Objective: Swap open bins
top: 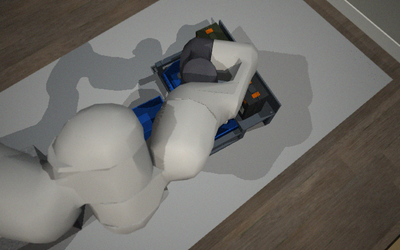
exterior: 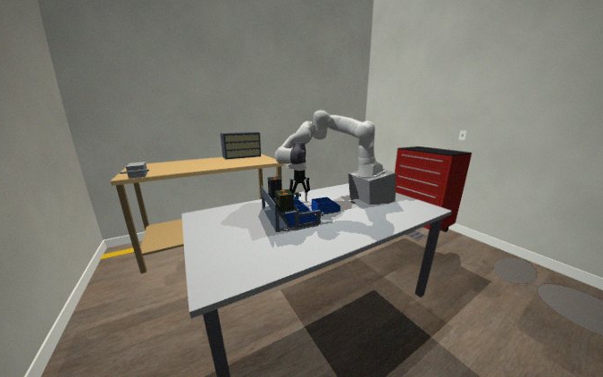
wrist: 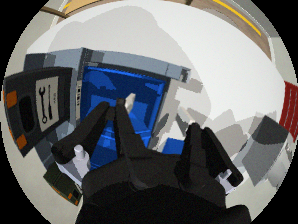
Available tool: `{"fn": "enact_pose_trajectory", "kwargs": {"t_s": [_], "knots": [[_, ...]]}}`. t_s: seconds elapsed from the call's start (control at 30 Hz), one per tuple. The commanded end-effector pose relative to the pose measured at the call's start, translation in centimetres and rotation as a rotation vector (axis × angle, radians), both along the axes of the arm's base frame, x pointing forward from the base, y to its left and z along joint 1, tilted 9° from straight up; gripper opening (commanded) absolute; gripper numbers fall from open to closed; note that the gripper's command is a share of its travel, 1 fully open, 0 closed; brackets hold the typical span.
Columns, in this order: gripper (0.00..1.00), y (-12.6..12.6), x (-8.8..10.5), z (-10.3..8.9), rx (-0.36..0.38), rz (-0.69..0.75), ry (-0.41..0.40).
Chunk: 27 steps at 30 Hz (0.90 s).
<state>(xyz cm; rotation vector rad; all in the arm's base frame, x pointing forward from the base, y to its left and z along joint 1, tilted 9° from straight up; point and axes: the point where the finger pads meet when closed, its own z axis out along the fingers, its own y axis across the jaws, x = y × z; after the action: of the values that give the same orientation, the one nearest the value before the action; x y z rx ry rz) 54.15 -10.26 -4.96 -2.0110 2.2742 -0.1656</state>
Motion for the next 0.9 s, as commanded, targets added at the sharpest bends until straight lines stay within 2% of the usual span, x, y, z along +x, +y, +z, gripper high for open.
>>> {"fn": "enact_pose_trajectory", "kwargs": {"t_s": [0.0, 0.1, 0.13, 0.87], "knots": [[0.57, 0.08, 0.14, -0.13, 0.001, 0.003, -0.003], [0.57, 0.08, 0.14, -0.13, 0.001, 0.003, -0.003], [0.00, 0.08, 0.14, -0.13, 0.001, 0.003, -0.003], [0.00, 0.08, 0.14, -0.13, 0.001, 0.003, -0.003]]}}
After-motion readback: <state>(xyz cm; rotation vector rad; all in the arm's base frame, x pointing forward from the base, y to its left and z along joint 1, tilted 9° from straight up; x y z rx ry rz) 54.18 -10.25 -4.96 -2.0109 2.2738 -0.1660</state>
